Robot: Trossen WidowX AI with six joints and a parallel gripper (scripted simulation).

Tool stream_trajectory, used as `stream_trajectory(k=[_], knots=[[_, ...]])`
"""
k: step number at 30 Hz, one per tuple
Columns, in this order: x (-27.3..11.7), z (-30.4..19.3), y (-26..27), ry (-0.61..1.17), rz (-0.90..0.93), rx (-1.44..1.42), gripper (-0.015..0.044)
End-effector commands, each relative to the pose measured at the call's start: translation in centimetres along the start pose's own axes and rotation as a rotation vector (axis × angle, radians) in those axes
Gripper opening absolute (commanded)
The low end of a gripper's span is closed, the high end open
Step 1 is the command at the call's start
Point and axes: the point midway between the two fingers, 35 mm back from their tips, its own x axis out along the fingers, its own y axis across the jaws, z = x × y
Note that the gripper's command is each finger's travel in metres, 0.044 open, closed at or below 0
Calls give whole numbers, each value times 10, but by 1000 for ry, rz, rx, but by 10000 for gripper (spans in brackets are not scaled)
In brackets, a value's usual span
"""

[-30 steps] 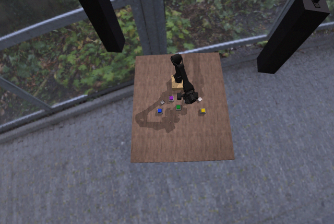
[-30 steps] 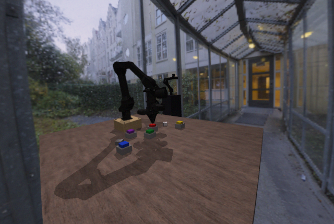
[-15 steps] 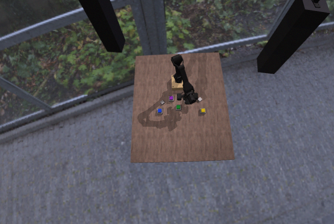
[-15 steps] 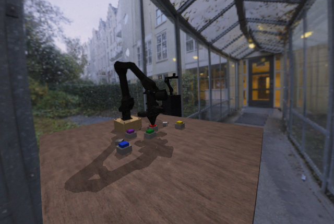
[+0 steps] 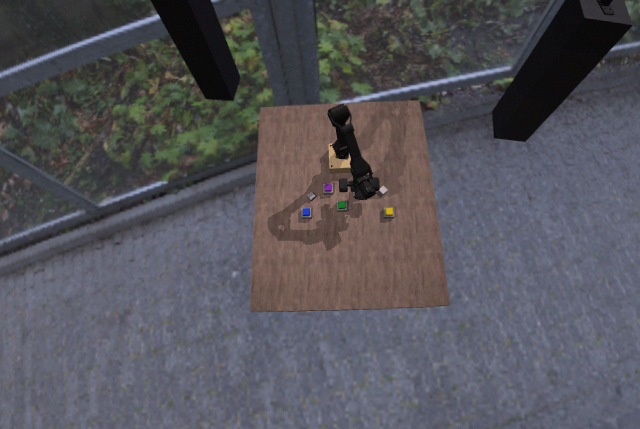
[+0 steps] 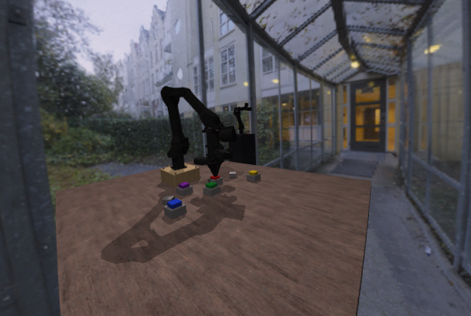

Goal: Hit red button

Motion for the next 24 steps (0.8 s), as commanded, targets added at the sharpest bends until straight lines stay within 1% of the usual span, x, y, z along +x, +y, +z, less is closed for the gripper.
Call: stream_trajectory(k=[1, 3, 6, 9, 15, 20, 21, 24], knots=[[-20, -1, 0, 5, 1, -2, 20], [-30, -3, 0, 9, 1, -3, 20], [-30, -3, 0, 9, 1, -3, 20], [-39, 7, 14, 9, 2, -3, 99], [-72, 35, 79, 8, 9, -2, 256], [-93, 41, 131, 7, 13, -2, 388], [-94, 41, 133, 7, 13, -2, 400], [-94, 41, 133, 7, 13, -2, 400]])
